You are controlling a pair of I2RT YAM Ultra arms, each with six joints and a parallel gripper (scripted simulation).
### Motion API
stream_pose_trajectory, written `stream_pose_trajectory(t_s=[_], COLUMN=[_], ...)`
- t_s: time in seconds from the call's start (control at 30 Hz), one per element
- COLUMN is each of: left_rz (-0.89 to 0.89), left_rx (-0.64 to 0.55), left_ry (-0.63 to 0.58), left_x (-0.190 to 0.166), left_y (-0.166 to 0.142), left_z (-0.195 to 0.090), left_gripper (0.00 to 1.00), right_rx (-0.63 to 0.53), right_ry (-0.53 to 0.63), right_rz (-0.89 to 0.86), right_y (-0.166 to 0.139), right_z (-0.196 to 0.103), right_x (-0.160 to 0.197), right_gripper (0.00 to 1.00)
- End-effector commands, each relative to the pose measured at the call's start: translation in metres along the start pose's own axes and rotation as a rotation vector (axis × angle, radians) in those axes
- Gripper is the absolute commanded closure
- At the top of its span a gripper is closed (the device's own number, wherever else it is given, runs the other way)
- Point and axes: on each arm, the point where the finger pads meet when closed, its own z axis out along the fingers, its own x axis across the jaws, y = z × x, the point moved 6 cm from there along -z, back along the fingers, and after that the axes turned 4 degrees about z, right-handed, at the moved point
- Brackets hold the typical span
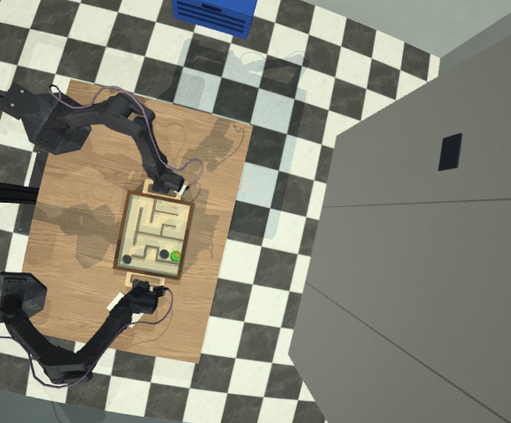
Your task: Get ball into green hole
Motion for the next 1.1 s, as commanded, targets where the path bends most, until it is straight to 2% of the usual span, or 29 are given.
stream_pose_trajectory(t_s=[0.0, 0.27, 0.53, 0.57, 0.7, 1.07], left_rz=[-0.005, 0.004, -0.005, -0.005, -0.004, -0.005], left_rx=[-0.08, -0.062, -0.079, -0.079, -0.078, -0.079], left_ry=[0.041, 0.041, 0.042, 0.042, 0.042, 0.042], left_x=[0.0143, 0.0125, 0.0146, 0.0146, 0.0143, 0.0146], left_y=[0.0293, 0.0227, 0.0292, 0.0292, 0.029, 0.0292], left_z=[-0.0184, -0.0149, -0.0183, -0.0183, -0.018, -0.0183], left_gripper=[0.61, 0.61, 0.61, 0.61, 0.61, 0.61], right_rx=[-0.065, -0.066, -0.065, -0.065, -0.081, -0.088], right_ry=[-0.102, -0.1, -0.102, -0.102, -0.088, -0.091], right_rz=[0.053, 0.062, 0.064, 0.064, 0.055, 0.065], right_y=[0.0293, 0.0293, 0.0293, 0.0293, 0.0297, 0.0332], right_z=[-0.0147, -0.015, -0.0145, -0.0145, -0.0168, -0.0168], right_x=[-0.0344, -0.0334, -0.0348, -0.0348, -0.0251, -0.0287], right_gripper=[1.0, 1.0, 1.0, 0.61, 0.61, 0.61])
